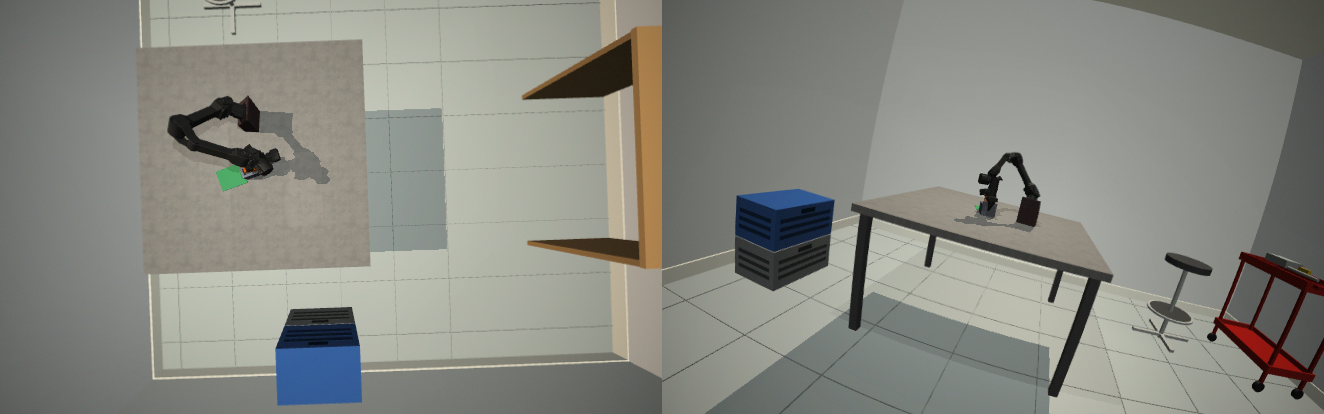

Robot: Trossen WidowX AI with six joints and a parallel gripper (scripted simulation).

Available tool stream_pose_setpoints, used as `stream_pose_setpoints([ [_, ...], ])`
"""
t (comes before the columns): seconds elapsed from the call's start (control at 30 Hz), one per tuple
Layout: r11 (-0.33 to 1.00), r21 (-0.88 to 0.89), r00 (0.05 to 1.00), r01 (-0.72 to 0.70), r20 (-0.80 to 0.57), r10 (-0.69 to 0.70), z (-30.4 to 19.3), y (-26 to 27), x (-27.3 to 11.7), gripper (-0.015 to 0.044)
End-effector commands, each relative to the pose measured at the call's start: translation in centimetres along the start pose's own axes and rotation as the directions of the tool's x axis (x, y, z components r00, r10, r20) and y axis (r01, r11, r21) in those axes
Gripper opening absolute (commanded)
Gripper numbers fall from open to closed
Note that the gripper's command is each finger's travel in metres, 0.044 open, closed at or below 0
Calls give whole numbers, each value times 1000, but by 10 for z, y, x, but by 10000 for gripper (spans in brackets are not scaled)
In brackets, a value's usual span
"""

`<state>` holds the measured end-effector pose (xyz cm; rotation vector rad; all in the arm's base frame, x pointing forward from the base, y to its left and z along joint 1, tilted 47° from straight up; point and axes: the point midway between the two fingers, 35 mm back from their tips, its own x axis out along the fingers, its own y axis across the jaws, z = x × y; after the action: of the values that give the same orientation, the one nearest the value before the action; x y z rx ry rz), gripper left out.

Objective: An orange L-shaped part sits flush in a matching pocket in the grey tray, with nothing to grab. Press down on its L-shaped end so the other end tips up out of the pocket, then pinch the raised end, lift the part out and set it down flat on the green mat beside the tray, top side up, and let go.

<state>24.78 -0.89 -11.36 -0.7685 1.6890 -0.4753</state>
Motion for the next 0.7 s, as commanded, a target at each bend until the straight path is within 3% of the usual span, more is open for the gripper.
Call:
stream_pose_setpoints([
  [0.0, 1000, 1, 1000, 0, -1, 0, 0, 0, 0, 180],
  [0.33, 1000, -3, 1000, 9, -4, -9, 0, 9, -15, 180],
  [0.57, 1000, -4, 1000, 4, -3, -4, 2, 1, -97, 180],
  [0.67, 1000, -4, 1000, 5, -4, -5, 0, -1, -109, 180],
])
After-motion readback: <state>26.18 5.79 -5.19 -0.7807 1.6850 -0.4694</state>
